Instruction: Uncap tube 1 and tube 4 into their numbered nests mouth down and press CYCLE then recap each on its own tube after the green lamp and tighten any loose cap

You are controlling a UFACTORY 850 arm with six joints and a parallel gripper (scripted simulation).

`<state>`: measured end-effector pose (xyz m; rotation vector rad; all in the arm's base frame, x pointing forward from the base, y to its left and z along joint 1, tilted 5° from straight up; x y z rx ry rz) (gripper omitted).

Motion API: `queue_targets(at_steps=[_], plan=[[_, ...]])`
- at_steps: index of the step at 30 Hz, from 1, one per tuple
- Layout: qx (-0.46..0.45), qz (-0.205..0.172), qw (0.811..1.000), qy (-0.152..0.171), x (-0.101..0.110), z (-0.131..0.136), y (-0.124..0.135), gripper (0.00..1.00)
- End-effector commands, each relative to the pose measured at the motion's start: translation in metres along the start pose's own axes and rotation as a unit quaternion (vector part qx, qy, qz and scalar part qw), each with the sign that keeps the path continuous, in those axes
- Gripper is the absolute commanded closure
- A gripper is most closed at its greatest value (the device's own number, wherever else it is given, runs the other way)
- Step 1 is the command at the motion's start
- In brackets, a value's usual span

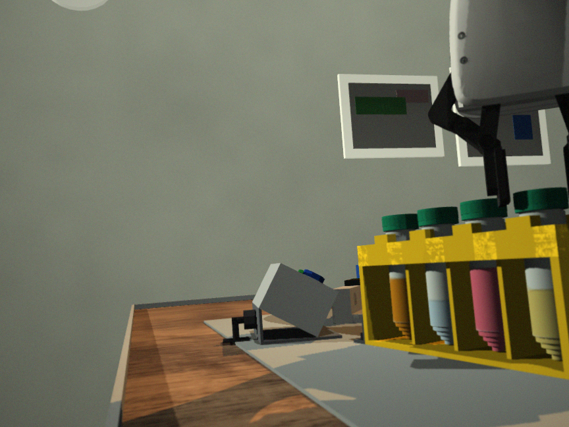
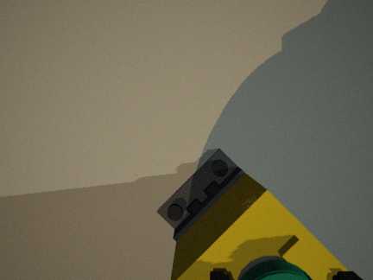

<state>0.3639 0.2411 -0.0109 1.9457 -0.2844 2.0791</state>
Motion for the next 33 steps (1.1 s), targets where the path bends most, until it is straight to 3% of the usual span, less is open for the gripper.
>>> queue_targets(at_steps=[1,12,13,25,28,33], plan=[[0.000,0.003,1.000,0.001,-0.0021,0.0002,-0.0001,0.54],[0.000,0.003,1.000,0.001,-0.0041,0.0003,-0.0001,0.54],[0.000,0.003,1.000,0.001,-0.0041,0.0002,-0.0001,1.00],[0.000,0.003,1.000,0.001,-0.0041,0.0002,-0.0001,1.00],[0.025,0.003,1.000,0.001,-0.0041,0.0002,0.0000,1.00],[0.149,0.002,0.989,0.001,-0.0040,0.0002,0.0000,1.00]])
Point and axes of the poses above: the point where the finger pads meet when closed, its own x axis back along the fingers, its own z axis across the jaws, y = z × x, the point moved 7 cm from there along x, back along the fingers, and after that the axes turned 4 degrees about x, right-handed, at the moved point
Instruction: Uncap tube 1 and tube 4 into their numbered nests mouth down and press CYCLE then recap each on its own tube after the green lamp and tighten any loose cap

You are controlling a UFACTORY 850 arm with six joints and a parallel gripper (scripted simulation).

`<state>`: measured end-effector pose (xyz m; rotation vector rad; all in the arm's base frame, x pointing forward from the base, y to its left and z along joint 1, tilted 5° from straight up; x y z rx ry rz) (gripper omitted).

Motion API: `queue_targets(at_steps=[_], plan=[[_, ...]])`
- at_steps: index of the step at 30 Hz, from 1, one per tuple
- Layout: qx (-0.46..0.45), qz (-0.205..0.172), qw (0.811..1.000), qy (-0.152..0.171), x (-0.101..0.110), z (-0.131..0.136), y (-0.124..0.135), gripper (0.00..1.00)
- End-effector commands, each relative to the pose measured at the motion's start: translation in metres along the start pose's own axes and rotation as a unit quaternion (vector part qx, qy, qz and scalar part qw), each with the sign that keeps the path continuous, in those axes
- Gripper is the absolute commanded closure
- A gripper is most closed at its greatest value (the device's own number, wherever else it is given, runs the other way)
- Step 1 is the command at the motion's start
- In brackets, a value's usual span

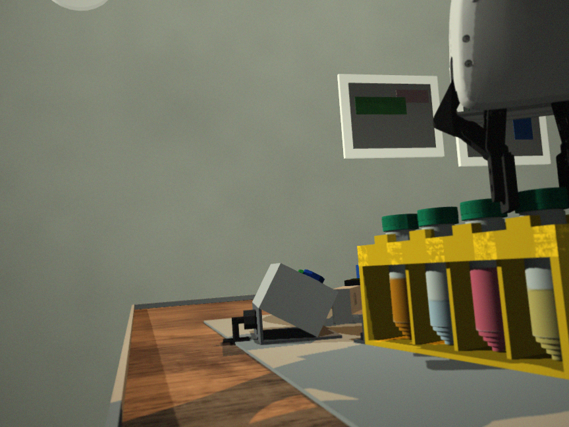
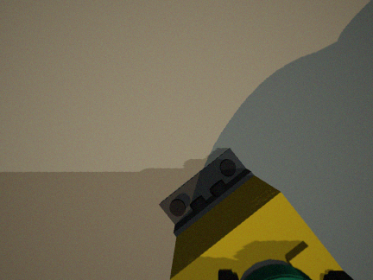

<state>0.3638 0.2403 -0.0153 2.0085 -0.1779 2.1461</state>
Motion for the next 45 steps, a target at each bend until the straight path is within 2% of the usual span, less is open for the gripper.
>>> queue_targets(at_steps=[1,5,10,12,17,24,25,27,29,30,31,38,39,45], plan=[[0.118,-0.001,0.993,-0.001,0.0004,0.0004,-0.0006,1.00],[0.217,-0.001,0.976,-0.001,0.0005,0.0004,-0.0006,1.00],[0.332,-0.001,0.943,-0.001,0.0007,0.0004,-0.0006,1.00],[0.332,-0.001,0.943,-0.001,0.0007,0.0004,-0.0006,1.00],[0.451,-0.001,0.892,-0.001,0.0008,0.0004,-0.0006,1.00],[0.592,0.001,0.806,-0.001,0.0010,0.0005,-0.0004,1.00],[0.600,-0.001,0.800,-0.001,0.0010,0.0004,-0.0006,1.00],[0.639,-0.001,0.769,-0.001,0.0011,0.0004,-0.0006,1.00],[0.639,-0.001,0.769,-0.001,0.0011,0.0004,-0.0006,1.00],[0.658,-0.001,0.753,-0.001,0.0011,0.0004,-0.0006,1.00],[0.666,-0.001,0.746,-0.001,0.0011,0.0004,-0.0006,1.00],[0.666,-0.001,0.746,-0.001,0.0011,0.0004,-0.0006,1.00],[0.666,-0.001,0.746,-0.001,0.0011,0.0004,-0.0006,0.54],[0.666,-0.001,0.746,-0.001,0.0011,0.0004,-0.0006,0.54]])
Point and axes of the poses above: the point where the finger pads meet when closed, its own x axis back along the fingers, its own z axis across the jaws, y = z × x, the point moved 7 cm from there along x, back along the fingers, and after that the axes turned 4 degrees about x, right-handed, at the moved point
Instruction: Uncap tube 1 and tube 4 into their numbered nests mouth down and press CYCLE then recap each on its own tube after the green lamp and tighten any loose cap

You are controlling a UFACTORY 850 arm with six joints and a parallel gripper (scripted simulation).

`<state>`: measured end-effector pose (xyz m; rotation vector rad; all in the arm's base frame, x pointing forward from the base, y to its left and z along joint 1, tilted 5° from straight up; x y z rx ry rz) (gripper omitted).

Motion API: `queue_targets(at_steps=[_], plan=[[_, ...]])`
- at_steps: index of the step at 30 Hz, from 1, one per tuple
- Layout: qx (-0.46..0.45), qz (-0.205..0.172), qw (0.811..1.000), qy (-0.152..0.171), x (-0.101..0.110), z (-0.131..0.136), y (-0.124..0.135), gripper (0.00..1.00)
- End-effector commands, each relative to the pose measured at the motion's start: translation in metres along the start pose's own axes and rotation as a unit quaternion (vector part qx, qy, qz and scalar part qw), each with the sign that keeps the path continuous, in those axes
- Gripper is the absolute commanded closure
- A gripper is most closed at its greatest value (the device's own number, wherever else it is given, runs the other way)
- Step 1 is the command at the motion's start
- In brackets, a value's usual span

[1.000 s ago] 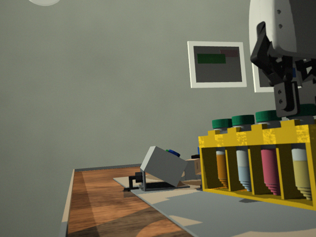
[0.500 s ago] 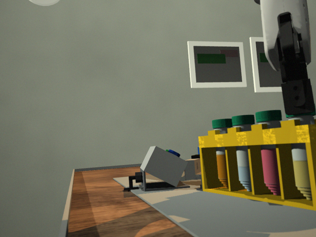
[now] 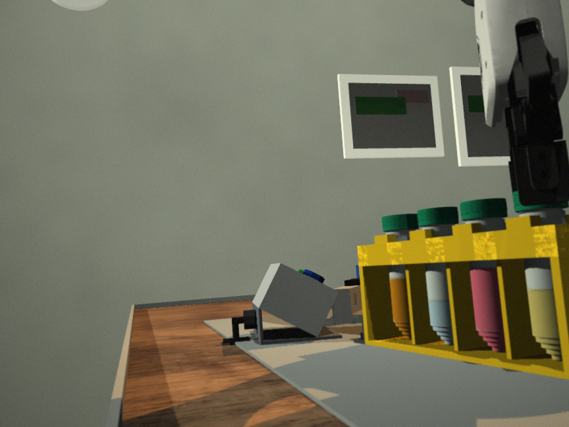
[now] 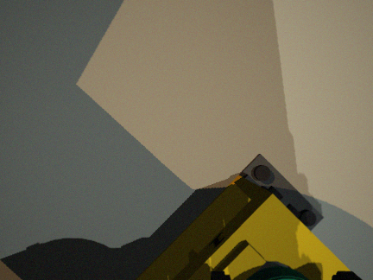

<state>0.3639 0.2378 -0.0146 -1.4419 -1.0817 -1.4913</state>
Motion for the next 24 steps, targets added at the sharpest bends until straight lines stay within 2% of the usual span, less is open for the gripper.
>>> queue_targets(at_steps=[1,6,9,12,15,18,21,22,23,24], plan=[[0.001,-0.010,1.000,-0.017,0.0005,0.0030,-0.0007,0.54],[0.001,-0.010,1.000,-0.017,0.0005,0.0030,-0.0007,0.54],[-0.123,-0.012,0.992,-0.016,0.0004,0.0030,-0.0007,0.54],[-0.165,-0.012,0.986,-0.015,0.0004,0.0030,-0.0007,0.54],[-0.246,-0.014,0.969,-0.014,0.0004,0.0030,-0.0007,0.54],[-0.246,-0.014,0.969,-0.014,0.0004,0.0030,-0.0007,0.54],[-0.359,-0.015,0.933,-0.013,0.0005,0.0031,-0.0006,0.54],[-0.365,-0.015,0.931,-0.013,0.0004,0.0031,-0.0006,0.54],[-0.394,-0.016,0.919,-0.012,0.0005,0.0031,-0.0006,0.54],[-0.403,-0.016,0.915,-0.012,0.0005,0.0031,-0.0006,0.54]])
Point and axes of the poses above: the point where the finger pads meet when closed, its own x axis back along the fingers, its own z axis across the jaws, y = z × x, the point moved 7 cm from there along x, back along the fingers, and after that the axes turned 4 degrees about x, right-handed, at the moved point
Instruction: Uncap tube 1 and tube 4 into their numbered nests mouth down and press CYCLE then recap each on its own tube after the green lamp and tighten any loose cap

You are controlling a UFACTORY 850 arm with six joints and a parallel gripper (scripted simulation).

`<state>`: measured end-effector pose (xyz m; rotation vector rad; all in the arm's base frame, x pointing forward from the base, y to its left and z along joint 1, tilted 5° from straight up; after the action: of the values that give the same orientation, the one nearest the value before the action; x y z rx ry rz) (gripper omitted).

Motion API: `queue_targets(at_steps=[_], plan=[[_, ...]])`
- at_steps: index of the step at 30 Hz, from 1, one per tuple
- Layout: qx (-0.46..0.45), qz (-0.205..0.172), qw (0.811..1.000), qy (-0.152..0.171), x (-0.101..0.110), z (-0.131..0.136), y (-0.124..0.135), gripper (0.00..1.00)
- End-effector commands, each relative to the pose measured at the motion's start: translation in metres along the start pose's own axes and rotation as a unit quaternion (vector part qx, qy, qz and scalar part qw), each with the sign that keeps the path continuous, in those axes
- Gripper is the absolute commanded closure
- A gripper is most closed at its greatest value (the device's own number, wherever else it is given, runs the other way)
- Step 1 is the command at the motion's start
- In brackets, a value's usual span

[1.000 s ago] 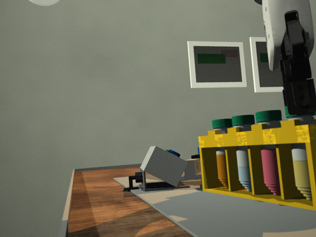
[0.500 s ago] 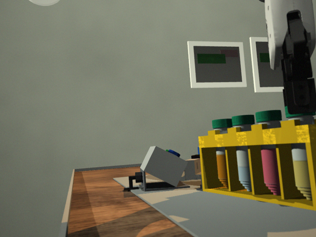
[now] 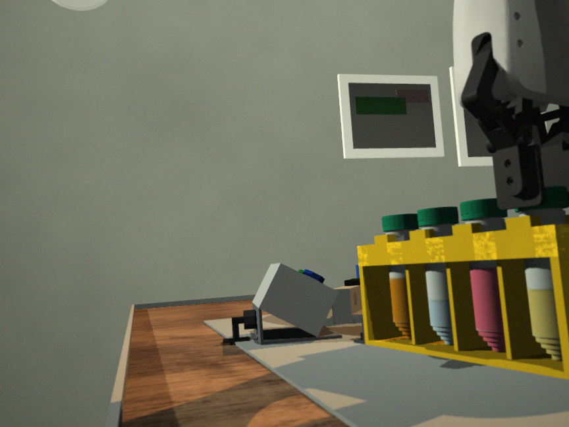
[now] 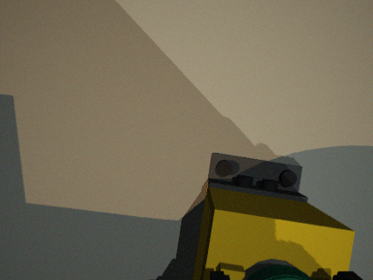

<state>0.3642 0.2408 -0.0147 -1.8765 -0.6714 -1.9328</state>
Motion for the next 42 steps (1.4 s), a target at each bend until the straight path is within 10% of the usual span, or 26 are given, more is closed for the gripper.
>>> queue_targets(at_steps=[1,11,17,24,25,39,42], plan=[[-0.139,0.000,0.990,0.004,0.0004,0.0003,0.0001,0.54],[-0.305,0.001,0.952,0.004,0.0004,0.0003,0.0001,0.54],[-0.454,0.001,0.891,0.004,0.0004,0.0003,0.0001,0.54],[-0.454,0.001,0.891,0.004,0.0004,0.0002,0.0001,0.54],[-0.454,0.001,0.891,0.004,0.0004,0.0002,0.0001,1.00],[-0.454,0.001,0.891,0.004,0.0004,0.0002,0.0001,1.00],[-0.385,0.001,0.923,0.004,0.0005,0.0002,0.0001,1.00]])
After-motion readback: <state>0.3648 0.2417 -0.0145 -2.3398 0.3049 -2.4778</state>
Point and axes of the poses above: the point where the finger pads meet when closed, its own x axis back along the fingers, its own z axis across the jaws, y = z × x, the point moved 7 cm from there along x, back along the fingers, and after that the axes turned 4 degrees about x, right-handed, at the moved point
